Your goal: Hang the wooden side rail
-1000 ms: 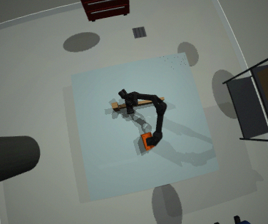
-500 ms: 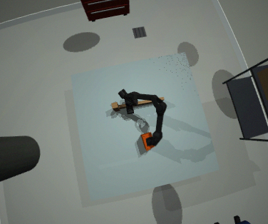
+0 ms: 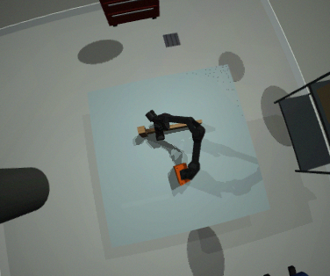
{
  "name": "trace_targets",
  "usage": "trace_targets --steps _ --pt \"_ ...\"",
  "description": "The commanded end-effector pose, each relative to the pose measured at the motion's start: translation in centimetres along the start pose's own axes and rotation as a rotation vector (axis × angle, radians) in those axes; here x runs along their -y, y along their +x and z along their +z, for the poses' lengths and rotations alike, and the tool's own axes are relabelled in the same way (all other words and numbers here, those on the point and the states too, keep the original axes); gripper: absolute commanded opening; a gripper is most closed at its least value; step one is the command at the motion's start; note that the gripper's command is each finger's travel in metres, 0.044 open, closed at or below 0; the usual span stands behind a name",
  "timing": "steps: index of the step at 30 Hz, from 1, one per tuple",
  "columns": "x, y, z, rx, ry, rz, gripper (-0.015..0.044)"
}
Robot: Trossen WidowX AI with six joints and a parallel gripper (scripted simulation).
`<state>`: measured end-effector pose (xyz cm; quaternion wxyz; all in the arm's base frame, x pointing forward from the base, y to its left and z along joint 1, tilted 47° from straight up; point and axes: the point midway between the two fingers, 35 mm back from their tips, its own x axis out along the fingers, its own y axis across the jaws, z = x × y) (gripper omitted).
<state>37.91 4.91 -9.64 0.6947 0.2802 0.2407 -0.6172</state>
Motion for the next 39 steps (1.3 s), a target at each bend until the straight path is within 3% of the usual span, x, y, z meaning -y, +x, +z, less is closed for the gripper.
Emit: trace_targets --steps 1,39 --pt "-0.02 -0.26 -0.37 -0.007 -0.006 0.008 0.0000" --pt "-0.02 0.38 -0.37 -0.007 -0.006 0.008 0.0000"
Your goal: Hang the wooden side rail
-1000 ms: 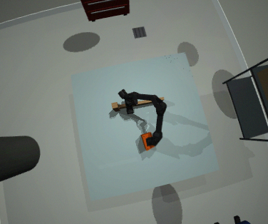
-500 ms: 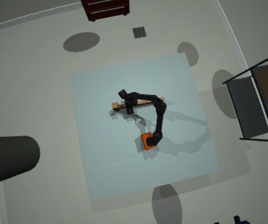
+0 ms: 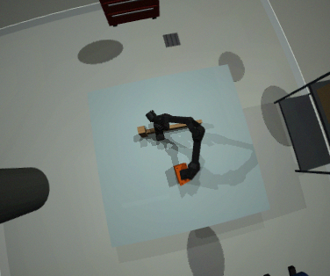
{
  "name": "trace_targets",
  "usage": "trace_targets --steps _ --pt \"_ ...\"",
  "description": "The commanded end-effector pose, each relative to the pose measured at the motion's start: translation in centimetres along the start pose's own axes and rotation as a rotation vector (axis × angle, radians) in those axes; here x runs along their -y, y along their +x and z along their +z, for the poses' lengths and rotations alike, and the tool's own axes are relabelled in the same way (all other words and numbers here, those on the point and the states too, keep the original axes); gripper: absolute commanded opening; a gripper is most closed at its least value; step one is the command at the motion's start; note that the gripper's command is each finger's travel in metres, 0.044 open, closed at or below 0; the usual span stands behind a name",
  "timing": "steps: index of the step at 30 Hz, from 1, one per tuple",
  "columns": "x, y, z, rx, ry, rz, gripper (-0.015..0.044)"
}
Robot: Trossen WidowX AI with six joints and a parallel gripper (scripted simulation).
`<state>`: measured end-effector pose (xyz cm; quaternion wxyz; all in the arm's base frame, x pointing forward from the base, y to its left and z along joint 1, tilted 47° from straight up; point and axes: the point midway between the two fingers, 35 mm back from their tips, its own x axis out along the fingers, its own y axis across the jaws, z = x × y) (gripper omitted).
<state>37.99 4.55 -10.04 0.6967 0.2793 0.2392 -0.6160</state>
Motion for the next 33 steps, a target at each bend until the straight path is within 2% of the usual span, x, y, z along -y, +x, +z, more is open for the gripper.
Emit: trace_targets --steps 1,33 --pt "0.00 -0.16 -0.32 -0.011 -0.005 0.004 0.0000" --pt "-0.01 0.37 -0.32 -0.010 -0.005 0.004 0.0000"
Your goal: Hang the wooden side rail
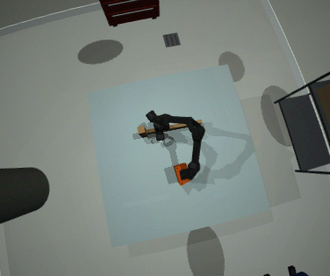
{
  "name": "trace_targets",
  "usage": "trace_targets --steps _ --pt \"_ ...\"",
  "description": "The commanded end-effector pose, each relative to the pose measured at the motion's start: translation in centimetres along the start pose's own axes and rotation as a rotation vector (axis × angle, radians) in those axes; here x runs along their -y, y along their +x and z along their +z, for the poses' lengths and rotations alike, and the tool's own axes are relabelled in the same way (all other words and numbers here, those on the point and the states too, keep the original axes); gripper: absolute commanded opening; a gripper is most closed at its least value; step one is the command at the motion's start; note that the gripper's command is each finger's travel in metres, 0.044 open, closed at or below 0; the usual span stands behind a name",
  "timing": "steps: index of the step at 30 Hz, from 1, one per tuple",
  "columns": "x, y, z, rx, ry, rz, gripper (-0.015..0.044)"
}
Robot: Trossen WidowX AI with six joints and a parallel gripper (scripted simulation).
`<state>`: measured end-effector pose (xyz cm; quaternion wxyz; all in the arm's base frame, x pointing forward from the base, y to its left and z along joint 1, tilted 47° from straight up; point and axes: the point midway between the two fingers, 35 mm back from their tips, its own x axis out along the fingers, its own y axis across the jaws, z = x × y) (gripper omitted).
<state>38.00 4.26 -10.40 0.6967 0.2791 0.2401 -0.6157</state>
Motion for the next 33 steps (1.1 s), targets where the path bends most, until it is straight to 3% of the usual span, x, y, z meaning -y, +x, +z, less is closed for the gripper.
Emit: trace_targets --steps 1,7,19,24,27,33 --pt "-0.1 -0.1 -0.3 -0.009 -0.004 0.004 0.0000" --pt "-0.1 0.0 -0.3 -0.009 -0.004 0.004 0.0000" --pt "0.0 0.0 0.0 0.000 -0.001 0.000 0.0315" --pt "0.0 -2.2 -0.1 -0.007 -0.002 0.002 0.0440" --pt "0.0 -3.9 0.0 -0.011 -0.003 0.004 0.0440" --pt "0.0 -4.0 0.5 -0.011 -0.004 0.004 0.0440"
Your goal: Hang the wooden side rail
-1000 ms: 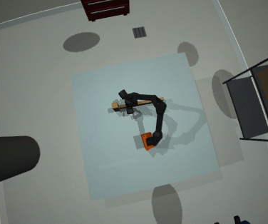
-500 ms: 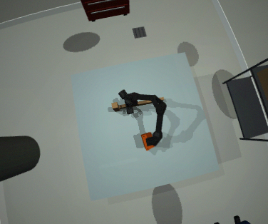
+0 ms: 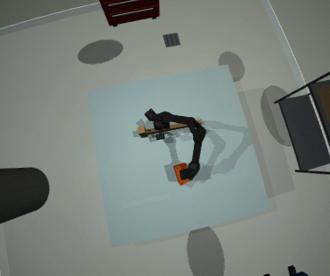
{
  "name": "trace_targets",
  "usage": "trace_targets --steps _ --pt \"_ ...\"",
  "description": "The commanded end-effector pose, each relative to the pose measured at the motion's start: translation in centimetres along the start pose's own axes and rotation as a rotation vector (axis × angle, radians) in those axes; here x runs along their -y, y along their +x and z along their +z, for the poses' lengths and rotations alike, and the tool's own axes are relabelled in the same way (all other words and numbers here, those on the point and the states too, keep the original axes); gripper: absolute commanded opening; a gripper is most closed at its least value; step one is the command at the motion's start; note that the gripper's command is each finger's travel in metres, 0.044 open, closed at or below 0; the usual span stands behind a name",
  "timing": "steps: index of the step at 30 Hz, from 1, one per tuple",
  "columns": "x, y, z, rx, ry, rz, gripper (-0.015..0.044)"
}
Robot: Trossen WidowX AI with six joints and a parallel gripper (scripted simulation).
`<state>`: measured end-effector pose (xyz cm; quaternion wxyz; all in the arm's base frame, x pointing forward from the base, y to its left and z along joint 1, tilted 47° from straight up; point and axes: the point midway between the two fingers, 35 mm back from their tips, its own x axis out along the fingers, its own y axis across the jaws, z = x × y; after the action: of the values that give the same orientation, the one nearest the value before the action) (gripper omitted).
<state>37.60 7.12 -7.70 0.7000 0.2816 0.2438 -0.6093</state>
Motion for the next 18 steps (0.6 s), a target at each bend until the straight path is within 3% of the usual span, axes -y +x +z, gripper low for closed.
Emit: trace_targets --steps 1,5,18 --pt "0.1 0.0 0.9 0.000 0.002 -0.009 0.0440" --pt "0.1 0.0 3.0 0.001 0.002 -0.009 0.0440" --pt "-0.1 -0.1 2.7 -0.002 0.012 -0.008 0.0440"
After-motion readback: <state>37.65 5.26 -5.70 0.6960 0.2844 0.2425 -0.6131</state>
